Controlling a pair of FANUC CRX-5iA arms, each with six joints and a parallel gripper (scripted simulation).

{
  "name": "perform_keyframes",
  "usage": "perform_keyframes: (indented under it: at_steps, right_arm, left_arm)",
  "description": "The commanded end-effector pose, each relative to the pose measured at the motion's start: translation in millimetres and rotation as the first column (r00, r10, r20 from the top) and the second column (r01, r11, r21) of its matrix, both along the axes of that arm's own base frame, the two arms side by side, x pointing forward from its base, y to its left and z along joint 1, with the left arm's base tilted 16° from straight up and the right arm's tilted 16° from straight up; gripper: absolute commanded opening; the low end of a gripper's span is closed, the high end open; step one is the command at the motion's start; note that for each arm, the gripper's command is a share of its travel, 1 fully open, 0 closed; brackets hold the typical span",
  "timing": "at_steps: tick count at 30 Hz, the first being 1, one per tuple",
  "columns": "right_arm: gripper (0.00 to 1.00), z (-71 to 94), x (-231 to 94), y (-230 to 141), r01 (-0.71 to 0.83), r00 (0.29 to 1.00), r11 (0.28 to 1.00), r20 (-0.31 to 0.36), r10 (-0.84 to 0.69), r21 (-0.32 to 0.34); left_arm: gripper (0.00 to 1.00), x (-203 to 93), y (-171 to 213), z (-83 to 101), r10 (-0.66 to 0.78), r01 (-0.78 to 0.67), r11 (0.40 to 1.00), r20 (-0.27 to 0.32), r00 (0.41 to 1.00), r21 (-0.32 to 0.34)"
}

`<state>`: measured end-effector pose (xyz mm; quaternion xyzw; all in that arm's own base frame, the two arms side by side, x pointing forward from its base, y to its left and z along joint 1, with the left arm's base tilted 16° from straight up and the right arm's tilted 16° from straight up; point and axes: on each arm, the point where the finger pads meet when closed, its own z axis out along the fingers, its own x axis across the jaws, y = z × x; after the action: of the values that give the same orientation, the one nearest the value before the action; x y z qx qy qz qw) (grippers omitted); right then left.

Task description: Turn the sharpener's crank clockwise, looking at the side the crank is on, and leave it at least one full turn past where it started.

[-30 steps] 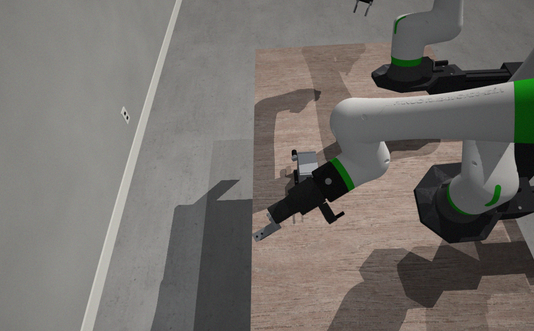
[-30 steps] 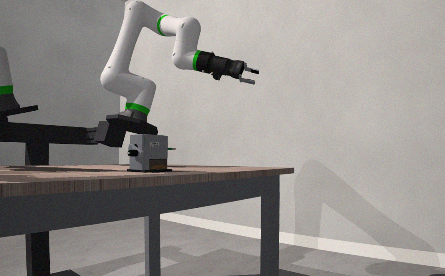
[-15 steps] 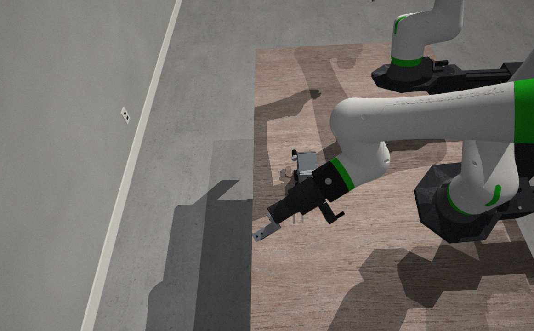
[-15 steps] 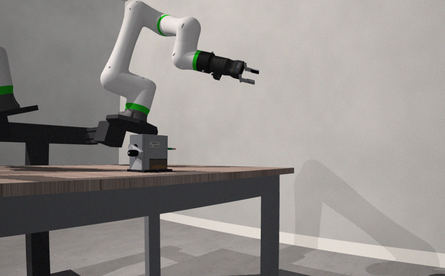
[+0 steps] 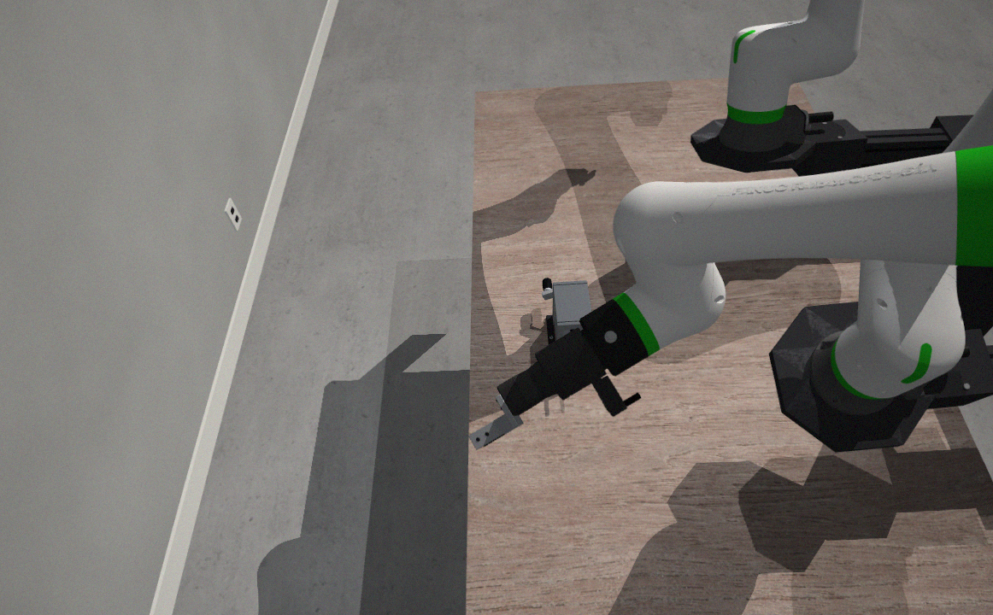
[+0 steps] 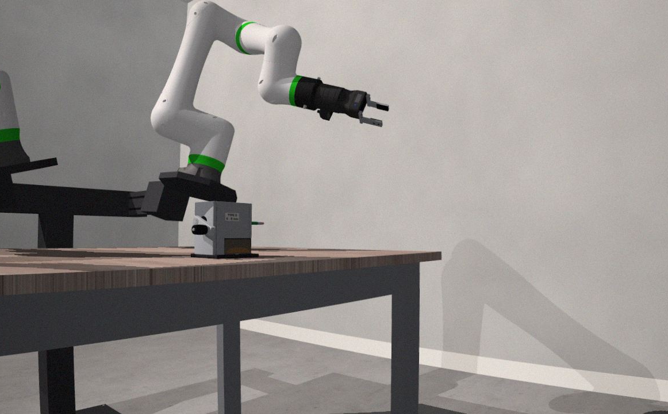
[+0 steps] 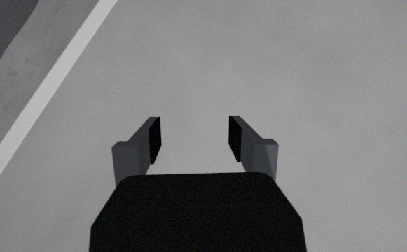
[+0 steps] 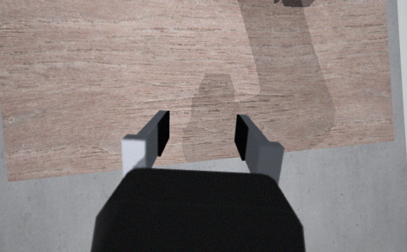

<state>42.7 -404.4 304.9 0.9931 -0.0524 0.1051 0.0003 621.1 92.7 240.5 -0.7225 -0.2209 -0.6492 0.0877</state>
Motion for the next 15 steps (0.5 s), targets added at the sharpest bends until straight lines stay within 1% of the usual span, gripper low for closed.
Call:
perform_keyframes:
  at_steps: [1, 4, 6, 15]
  right_arm:
    - [1.00, 15.3, -9.2, -5.9, -0.012, 1.000, 0.999, -0.022, 0.011, -0.043]
    - [1.00, 26.5, -15.9, -9.6, -0.021, 0.999, 0.997, -0.039, 0.018, -0.073]
    - [1.00, 26.5, -15.9, -9.6, -0.021, 0.999, 0.997, -0.039, 0.018, -0.073]
    - [1.00, 56.1, -33.2, -17.6, -0.044, 0.996, 0.988, -0.084, 0.032, -0.147]
  left_arm:
    - [1.00, 0.4, -0.3, 1.1, 0.000, 0.000, 1.000, 0.002, 1.000, 0.000]
    - [1.00, 0.4, -0.3, 1.1, 0.000, 0.000, 1.000, 0.002, 1.000, 0.000]
    - [1.00, 0.4, -0.3, 1.1, 0.000, 0.000, 1.000, 0.002, 1.000, 0.000]
    - [1.00, 0.4, -0.3, 1.1, 0.000, 0.000, 1.000, 0.002, 1.000, 0.000]
